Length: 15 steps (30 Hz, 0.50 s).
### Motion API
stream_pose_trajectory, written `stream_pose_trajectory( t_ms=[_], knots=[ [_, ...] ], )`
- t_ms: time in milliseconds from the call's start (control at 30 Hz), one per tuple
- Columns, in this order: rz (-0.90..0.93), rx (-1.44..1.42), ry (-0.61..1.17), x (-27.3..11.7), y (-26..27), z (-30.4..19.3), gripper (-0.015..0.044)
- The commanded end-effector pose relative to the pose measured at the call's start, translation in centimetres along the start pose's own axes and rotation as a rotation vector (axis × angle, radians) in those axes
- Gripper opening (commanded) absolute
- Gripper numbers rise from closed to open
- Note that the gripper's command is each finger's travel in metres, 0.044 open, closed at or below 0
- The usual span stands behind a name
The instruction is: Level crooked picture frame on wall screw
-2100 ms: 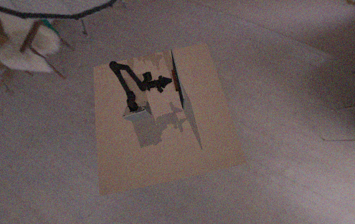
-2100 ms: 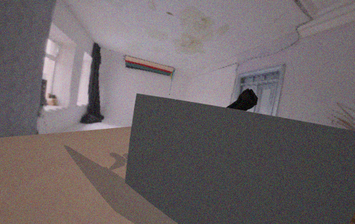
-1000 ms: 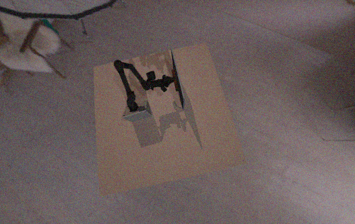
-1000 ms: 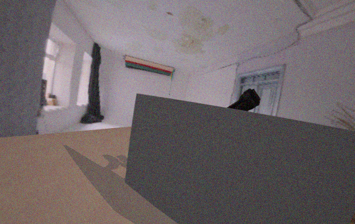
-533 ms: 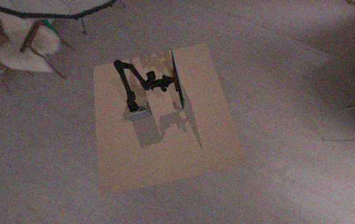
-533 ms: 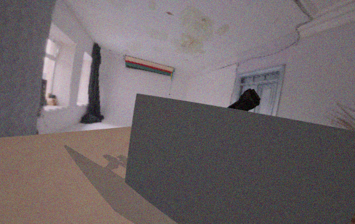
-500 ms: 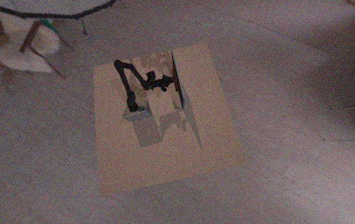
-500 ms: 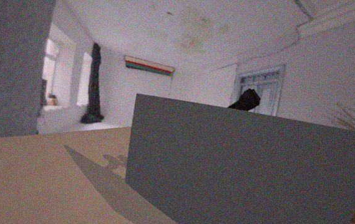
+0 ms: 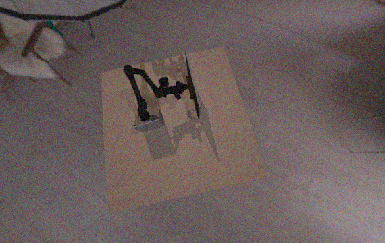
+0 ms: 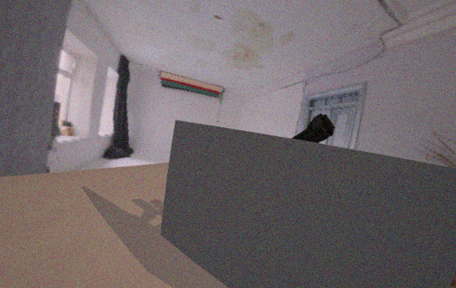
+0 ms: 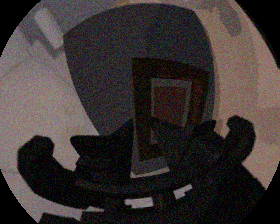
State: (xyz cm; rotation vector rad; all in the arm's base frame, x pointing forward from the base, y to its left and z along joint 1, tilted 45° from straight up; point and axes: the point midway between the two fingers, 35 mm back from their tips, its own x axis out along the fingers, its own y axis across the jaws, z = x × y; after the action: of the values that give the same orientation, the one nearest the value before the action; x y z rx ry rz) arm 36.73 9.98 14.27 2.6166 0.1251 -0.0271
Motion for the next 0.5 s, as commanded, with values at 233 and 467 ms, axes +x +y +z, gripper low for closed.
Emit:
stream_pose_trajectory(
  t_ms=[233,467],
  knots=[
    [-0.002,-0.003,0.003,0.01,-0.02,-0.07,0.0029],
    [-0.002,-0.003,0.003,0.01,-0.01,-0.06,0.0000]
  ],
)
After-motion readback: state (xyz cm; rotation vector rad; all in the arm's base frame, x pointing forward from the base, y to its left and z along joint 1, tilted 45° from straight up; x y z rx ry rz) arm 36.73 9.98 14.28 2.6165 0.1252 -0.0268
